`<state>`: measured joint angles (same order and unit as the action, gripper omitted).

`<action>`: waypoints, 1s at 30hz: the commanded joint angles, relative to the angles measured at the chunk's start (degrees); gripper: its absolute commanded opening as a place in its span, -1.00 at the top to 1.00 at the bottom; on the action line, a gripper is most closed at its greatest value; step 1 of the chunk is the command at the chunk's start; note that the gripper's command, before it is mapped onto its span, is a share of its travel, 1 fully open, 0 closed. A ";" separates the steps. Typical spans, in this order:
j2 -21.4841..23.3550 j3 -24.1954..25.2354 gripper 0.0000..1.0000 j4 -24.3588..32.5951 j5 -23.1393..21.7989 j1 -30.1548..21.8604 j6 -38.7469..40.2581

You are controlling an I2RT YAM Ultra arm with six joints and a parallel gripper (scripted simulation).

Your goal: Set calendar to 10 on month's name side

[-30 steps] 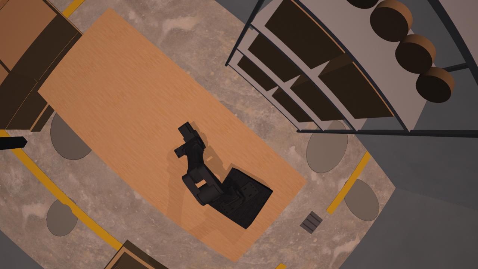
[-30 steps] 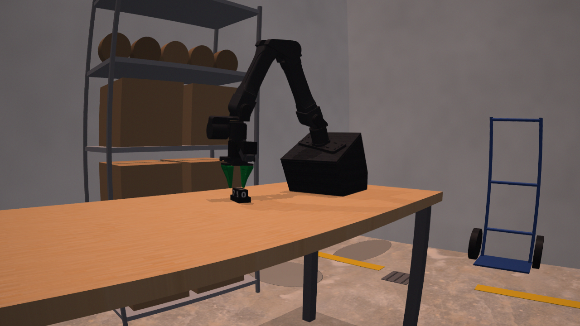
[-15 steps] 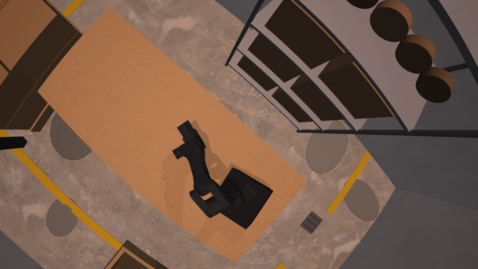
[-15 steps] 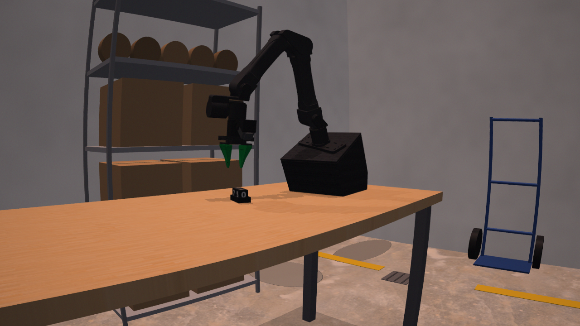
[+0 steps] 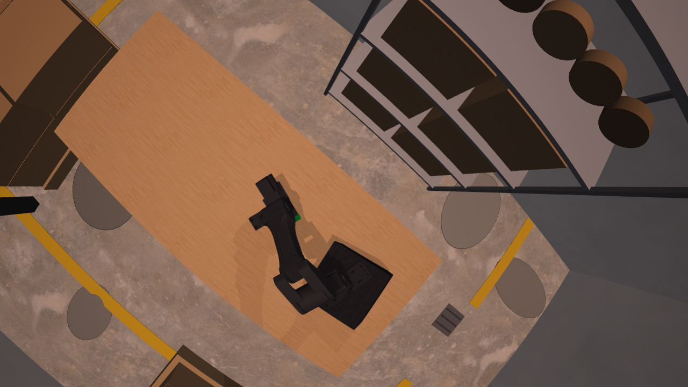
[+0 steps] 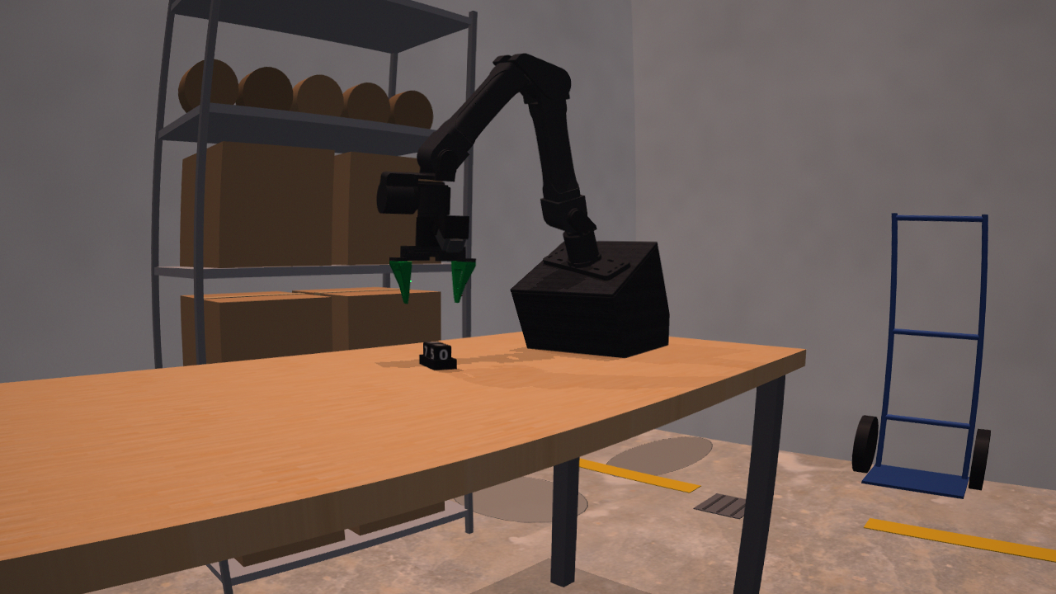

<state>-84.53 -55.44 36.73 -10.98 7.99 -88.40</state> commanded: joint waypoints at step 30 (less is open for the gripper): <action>7.26 -7.03 -1.00 14.86 -1.85 2.94 -2.73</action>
<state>-78.72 -60.99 46.63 -11.75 10.48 -90.39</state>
